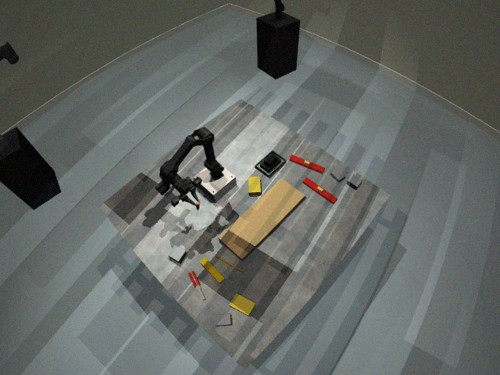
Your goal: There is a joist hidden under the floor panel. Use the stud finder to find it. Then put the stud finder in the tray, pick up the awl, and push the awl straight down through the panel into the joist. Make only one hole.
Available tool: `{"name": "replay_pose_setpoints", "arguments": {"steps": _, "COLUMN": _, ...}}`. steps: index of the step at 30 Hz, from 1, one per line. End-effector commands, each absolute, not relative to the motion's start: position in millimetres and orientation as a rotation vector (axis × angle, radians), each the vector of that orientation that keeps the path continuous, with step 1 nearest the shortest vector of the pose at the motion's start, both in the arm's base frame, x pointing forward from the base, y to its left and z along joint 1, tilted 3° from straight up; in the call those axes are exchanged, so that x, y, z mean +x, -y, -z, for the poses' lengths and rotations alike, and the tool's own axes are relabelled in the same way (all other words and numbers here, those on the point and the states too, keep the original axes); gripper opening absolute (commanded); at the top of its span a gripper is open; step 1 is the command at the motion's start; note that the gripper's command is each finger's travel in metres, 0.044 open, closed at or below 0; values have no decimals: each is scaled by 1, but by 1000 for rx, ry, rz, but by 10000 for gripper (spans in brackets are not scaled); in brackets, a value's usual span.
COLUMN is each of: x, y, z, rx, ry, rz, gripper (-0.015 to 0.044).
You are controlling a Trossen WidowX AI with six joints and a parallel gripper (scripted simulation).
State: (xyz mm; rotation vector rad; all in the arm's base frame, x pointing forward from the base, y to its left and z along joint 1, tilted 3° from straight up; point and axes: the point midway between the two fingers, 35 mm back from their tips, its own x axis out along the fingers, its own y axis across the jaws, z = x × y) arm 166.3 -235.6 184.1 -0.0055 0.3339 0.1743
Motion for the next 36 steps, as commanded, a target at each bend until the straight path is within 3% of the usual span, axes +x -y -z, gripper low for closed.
{"name": "replay_pose_setpoints", "arguments": {"steps": 1, "x": 175, "y": 229, "z": -177, "rx": 0, "ry": -363, "rz": -205, "gripper": 0}}
{"name": "replay_pose_setpoints", "arguments": {"steps": 36, "x": 283, "y": 151, "z": -104, "rx": -138, "ry": -682, "rz": -302, "gripper": 0}}
